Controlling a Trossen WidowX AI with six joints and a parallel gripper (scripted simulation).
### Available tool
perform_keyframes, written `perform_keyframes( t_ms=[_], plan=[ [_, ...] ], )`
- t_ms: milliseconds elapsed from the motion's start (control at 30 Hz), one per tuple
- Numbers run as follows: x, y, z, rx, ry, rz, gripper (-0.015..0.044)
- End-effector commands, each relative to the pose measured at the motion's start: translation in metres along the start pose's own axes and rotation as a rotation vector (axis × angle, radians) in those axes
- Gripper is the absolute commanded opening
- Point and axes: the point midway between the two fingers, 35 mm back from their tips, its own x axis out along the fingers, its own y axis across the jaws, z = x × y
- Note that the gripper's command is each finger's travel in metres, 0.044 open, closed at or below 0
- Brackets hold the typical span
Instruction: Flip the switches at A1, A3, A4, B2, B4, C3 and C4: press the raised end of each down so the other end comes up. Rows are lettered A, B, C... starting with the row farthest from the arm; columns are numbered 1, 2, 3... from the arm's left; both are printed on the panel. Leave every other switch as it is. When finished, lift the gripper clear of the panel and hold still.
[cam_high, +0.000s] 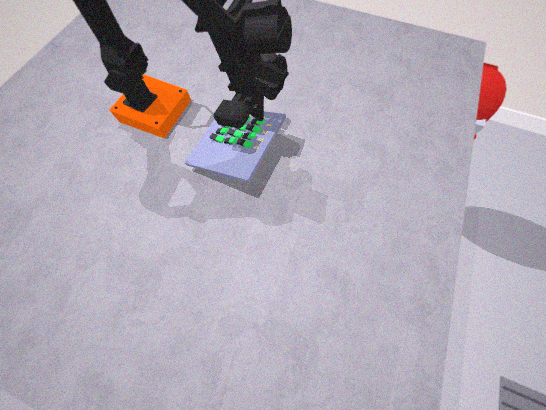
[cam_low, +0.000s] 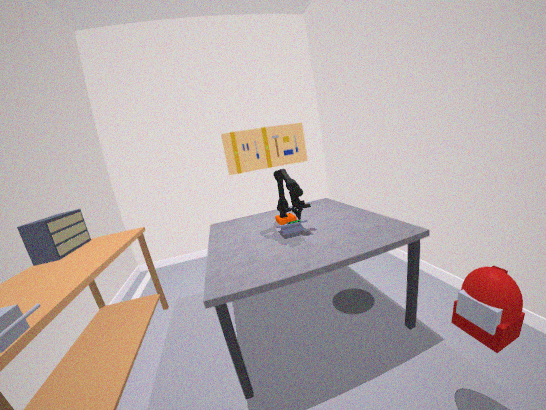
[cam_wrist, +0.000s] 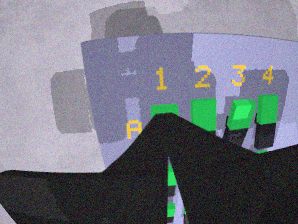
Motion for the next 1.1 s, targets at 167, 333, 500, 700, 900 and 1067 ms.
perform_keyframes(
  t_ms=[167,333,500,700,900,1067],
  plan=[
    [0.002,-0.001,-0.001,0.005,0.001,-0.003,0.0],
    [0.003,-0.001,-0.001,0.005,0.001,-0.003,0.0],
    [0.004,-0.001,0.0,0.005,0.001,-0.003,0.0],
    [-0.011,0.0,0.001,0.001,-0.006,-0.001,0.0],
    [-0.061,0.0,-0.003,0.005,-0.024,-0.003,0.0],
    [-0.061,-0.008,-0.003,0.004,-0.023,-0.004,0.0]
  ],
)
